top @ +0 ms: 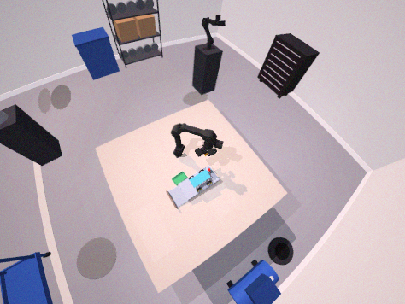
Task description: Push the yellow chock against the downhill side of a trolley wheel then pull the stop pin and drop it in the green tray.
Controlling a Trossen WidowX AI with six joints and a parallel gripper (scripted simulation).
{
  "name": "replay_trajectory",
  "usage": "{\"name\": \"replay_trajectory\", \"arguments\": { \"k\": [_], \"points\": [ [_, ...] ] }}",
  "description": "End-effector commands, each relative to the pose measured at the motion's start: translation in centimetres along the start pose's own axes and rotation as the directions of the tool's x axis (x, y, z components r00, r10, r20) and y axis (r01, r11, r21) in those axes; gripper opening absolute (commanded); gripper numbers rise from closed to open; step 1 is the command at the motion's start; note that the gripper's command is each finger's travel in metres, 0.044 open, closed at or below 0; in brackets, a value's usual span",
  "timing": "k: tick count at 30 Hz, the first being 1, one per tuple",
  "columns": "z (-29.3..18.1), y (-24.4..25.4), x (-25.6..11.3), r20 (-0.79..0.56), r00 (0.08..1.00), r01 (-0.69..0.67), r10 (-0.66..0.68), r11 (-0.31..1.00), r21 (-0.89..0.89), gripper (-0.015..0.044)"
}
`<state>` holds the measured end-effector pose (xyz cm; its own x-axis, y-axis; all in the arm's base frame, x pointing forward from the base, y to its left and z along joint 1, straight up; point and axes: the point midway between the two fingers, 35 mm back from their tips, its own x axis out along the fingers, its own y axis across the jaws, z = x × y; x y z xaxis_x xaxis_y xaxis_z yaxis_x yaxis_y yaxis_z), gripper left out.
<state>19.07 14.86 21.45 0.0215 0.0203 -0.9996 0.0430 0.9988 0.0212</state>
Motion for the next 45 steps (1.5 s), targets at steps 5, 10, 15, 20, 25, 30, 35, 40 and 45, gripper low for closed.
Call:
{"name": "replay_trajectory", "arguments": {
  "k": [5, 10, 15, 20, 25, 30, 35, 40, 45],
  "points": [
    [0.6, -2.1, 0.1, -0.003, 1.0, 0.002, -0.002, 1.0, -0.011, 0.0],
    [1.2, -3.9, 0.2, -0.003, 1.0, 0.004, -0.004, 1.0, -0.011, 0.0],
    [1.8, -5.7, 0.2, -0.002, 1.0, 0.006, -0.006, 1.0, -0.011, 0.0],
    [2.4, -7.5, 0.2, -0.002, 1.0, 0.008, -0.008, 1.0, -0.011, 0.0],
    [3.0, -9.3, 0.3, -0.003, 1.0, 0.01, -0.01, 1.0, -0.011, 0.0],
    [3.5, -11.1, 0.3, -0.005, 1.0, 0.012, -0.012, 1.0, -0.011, 0.0],
    [3.9, -12.9, 0.3, -0.006, 1.0, 0.018, -0.018, 1.0, -0.011, 0.0],
    [4.3, -14.9, 0.4, -0.006, 1.0, 0.021, -0.021, 1.0, -0.011, 0.0],
    [4.6, -16.8, 0.5, -0.005, 1.0, 0.023, -0.023, 1.0, -0.011, 0.0]
  ]
}}
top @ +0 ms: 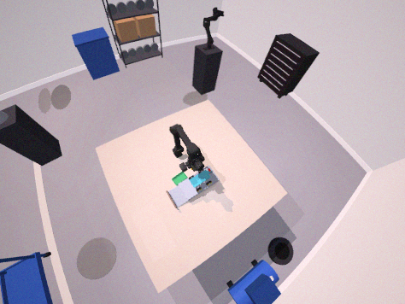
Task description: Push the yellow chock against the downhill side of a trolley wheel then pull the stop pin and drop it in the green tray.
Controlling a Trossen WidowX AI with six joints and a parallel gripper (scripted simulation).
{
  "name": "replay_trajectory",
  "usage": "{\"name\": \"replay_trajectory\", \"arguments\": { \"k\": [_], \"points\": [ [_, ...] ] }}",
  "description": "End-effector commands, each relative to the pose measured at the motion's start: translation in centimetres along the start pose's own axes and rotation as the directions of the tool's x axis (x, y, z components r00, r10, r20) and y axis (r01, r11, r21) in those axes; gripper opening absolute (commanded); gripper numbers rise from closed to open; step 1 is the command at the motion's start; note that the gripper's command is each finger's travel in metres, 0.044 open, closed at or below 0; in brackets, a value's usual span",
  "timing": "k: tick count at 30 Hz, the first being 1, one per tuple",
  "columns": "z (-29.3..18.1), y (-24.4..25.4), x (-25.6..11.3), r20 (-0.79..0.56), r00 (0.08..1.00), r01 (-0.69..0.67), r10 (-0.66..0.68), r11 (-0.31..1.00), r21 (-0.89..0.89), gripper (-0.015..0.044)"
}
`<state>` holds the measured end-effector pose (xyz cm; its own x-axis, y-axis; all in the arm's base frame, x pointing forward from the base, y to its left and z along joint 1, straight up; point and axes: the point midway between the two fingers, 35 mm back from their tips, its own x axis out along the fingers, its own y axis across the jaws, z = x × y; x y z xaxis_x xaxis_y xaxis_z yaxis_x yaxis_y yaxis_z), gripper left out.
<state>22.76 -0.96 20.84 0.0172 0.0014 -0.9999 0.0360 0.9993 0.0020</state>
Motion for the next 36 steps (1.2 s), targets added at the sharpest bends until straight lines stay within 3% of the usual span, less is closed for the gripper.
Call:
{"name": "replay_trajectory", "arguments": {
  "k": [1, 36],
  "points": [
    [0.3, -1.5, 0.2, -0.002, 1.0, 0.004, -0.004, 1.0, -0.004, 0.0],
    [2.2, -13.8, 1.2, -0.003, 1.0, -0.019, 0.019, 1.0, -0.005, 0.0]
  ]
}}
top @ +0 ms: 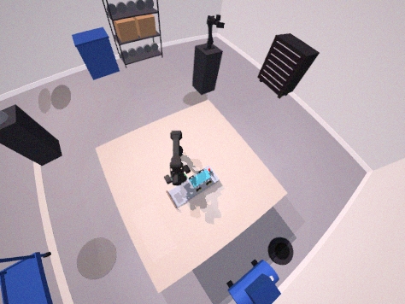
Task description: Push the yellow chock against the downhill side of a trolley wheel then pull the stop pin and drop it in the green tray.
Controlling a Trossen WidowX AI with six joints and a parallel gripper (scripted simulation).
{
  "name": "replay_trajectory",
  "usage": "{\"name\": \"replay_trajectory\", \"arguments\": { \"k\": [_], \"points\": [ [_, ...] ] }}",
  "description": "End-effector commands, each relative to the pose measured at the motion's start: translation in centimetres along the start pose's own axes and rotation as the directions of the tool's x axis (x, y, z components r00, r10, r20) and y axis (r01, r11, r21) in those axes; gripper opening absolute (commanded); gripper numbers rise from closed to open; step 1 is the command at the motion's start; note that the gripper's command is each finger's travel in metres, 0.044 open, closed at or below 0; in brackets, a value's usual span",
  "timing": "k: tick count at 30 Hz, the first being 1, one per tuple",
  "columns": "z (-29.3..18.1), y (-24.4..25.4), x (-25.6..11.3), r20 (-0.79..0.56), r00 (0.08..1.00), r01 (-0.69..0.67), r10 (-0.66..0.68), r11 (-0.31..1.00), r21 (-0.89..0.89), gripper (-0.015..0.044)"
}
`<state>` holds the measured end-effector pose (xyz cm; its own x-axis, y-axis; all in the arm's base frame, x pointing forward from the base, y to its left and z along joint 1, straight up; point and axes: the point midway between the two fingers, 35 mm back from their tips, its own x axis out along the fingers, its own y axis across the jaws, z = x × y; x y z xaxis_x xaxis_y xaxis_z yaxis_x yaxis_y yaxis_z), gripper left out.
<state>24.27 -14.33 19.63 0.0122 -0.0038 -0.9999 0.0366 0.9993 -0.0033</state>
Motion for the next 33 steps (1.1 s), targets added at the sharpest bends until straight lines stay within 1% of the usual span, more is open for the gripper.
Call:
{"name": "replay_trajectory", "arguments": {
  "k": [1, 3, 5, 9, 20, 24, 33],
  "points": [
    [0.2, -0.6, 0.0, 0.002, 0.999, -0.048, 0.048, 0.999, -0.006, 0.0],
    [0.2, -0.7, 0.0, 0.002, 0.996, -0.091, 0.091, 0.996, -0.006, 0.0],
    [0.2, -0.8, 0.0, 0.003, 0.994, -0.106, 0.106, 0.994, -0.006, 0.0],
    [0.3, -0.8, 0.0, 0.003, 0.994, -0.106, 0.106, 0.994, -0.006, 0.0],
    [3.1, -1.1, 0.6, 0.006, 0.994, -0.106, 0.106, 0.994, -0.006, 0.0],
    [3.2, -1.1, 0.6, 0.006, 0.994, -0.106, 0.106, 0.994, -0.006, 0.0],
    [3.2, -1.0, 2.6, 0.006, 0.994, -0.106, 0.106, 0.994, -0.006, 0.0]
  ]
}}
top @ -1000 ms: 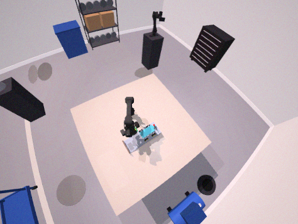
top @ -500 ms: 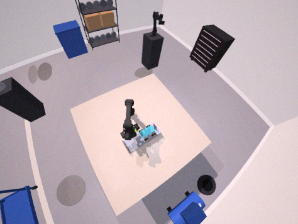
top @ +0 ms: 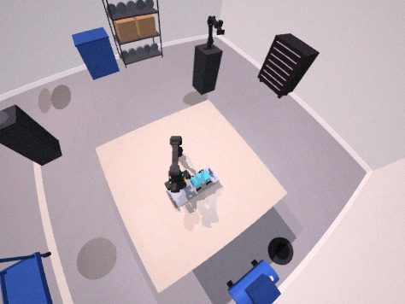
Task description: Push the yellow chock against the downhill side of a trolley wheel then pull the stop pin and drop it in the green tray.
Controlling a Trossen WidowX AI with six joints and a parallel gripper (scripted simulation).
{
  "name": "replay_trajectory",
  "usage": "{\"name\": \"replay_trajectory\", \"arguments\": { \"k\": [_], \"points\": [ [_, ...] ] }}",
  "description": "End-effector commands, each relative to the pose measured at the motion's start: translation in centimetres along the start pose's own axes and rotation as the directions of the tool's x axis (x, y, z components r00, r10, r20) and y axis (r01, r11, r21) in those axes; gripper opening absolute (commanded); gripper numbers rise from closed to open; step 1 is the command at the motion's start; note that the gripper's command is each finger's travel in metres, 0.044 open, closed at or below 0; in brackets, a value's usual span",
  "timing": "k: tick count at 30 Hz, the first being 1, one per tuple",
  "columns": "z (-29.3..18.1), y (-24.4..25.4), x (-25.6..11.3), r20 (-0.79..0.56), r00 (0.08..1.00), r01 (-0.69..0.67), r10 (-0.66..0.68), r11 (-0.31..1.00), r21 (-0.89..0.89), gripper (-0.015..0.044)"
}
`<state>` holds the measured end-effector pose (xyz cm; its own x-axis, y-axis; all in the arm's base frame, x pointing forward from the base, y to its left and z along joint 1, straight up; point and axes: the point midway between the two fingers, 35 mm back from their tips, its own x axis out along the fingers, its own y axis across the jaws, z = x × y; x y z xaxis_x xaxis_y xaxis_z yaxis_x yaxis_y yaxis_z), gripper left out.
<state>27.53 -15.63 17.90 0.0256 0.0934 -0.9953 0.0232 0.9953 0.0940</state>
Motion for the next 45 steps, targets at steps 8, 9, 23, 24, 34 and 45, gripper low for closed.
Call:
{"name": "replay_trajectory", "arguments": {
  "k": [8, 9, 23, 24, 34, 45],
  "points": [
    [0.0, 0.0, 2.7, -0.004, 1.0, -0.009, 0.009, 1.0, 0.006, 0.0],
    [0.0, 0.0, 3.0, -0.004, 1.0, -0.009, 0.009, 1.0, 0.006, 0.0],
    [0.0, 0.3, 5.2, -0.004, 1.0, -0.009, 0.009, 1.0, 0.006, 0.0],
    [0.0, 0.3, 5.2, -0.004, 1.0, -0.009, 0.009, 1.0, 0.006, 0.0],
    [0.1, 1.2, 4.9, -0.004, 1.0, -0.01, 0.01, 1.0, 0.006, 0.0],
    [0.3, 2.1, 4.8, -0.004, 1.0, -0.011, 0.011, 1.0, 0.006, 0.0]
  ]
}}
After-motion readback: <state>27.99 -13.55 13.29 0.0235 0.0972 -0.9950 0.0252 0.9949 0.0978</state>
